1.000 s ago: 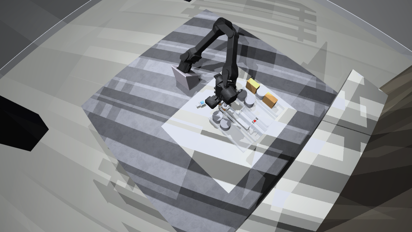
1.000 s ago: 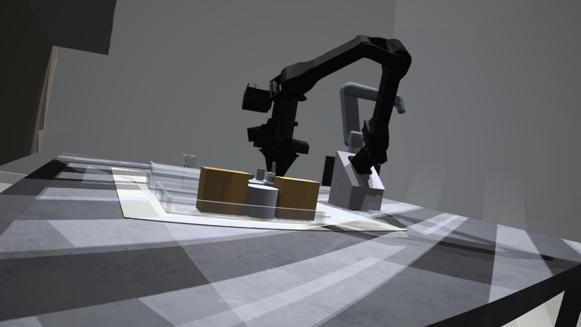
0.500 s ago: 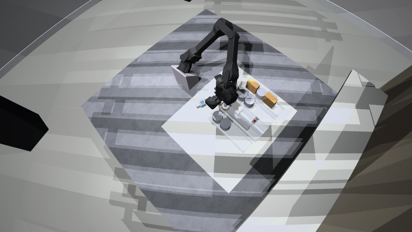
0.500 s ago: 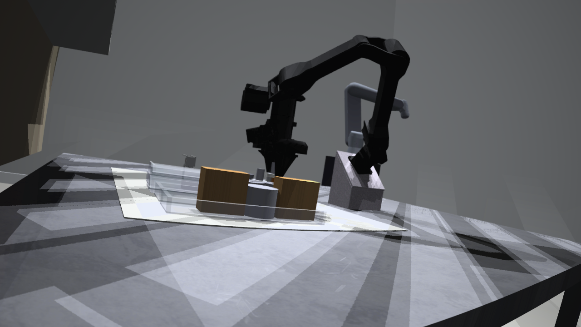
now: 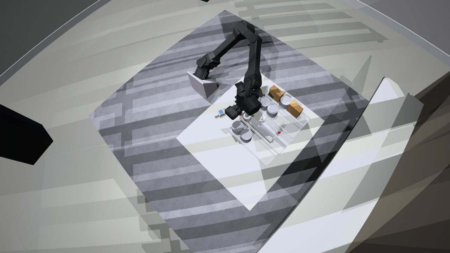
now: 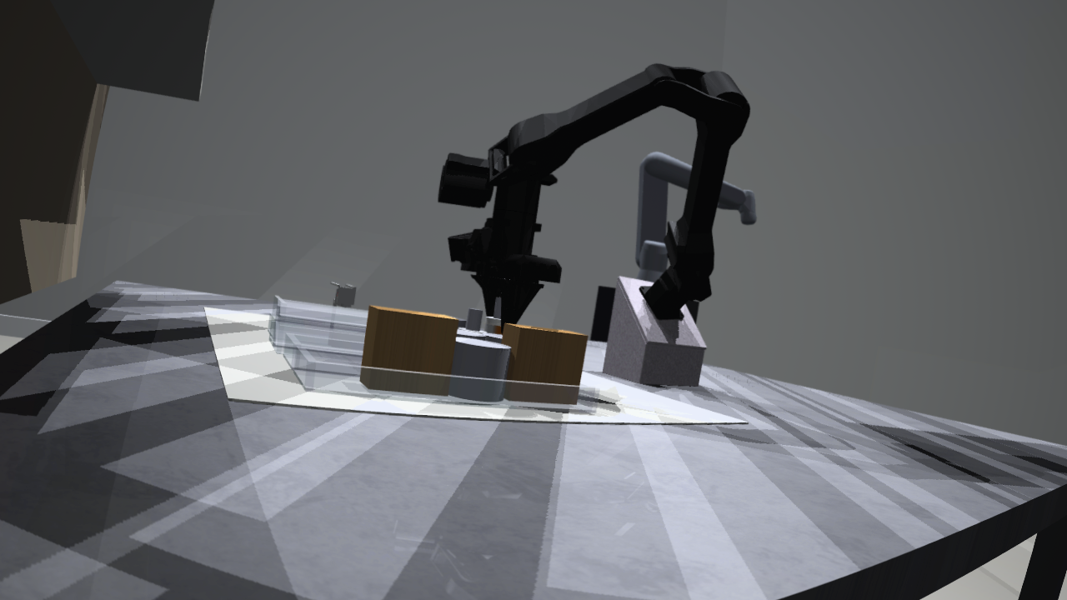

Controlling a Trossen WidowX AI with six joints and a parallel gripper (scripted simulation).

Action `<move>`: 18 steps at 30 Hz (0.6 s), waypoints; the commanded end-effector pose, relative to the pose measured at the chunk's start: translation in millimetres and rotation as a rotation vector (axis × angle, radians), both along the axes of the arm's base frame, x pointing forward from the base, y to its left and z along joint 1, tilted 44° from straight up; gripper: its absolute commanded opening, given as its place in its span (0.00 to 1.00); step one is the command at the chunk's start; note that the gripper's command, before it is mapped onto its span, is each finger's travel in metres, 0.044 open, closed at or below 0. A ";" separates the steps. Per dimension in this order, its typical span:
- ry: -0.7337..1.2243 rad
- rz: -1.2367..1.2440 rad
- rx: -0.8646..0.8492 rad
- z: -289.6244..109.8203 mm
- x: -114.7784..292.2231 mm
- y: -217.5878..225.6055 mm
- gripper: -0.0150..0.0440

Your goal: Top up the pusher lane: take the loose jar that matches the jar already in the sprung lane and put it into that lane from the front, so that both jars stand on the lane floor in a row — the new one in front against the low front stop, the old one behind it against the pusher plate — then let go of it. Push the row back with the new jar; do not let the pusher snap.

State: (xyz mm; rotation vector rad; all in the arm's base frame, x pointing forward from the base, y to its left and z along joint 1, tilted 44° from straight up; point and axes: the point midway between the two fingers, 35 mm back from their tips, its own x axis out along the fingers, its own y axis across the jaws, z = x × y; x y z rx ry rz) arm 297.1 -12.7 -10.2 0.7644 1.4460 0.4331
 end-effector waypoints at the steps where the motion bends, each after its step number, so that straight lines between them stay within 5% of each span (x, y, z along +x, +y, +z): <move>1: -0.024 -0.005 -0.003 2.9 9.4 -2.5 0.25; 18: -0.024 -0.005 -0.004 3.5 16.1 -3.9 0.25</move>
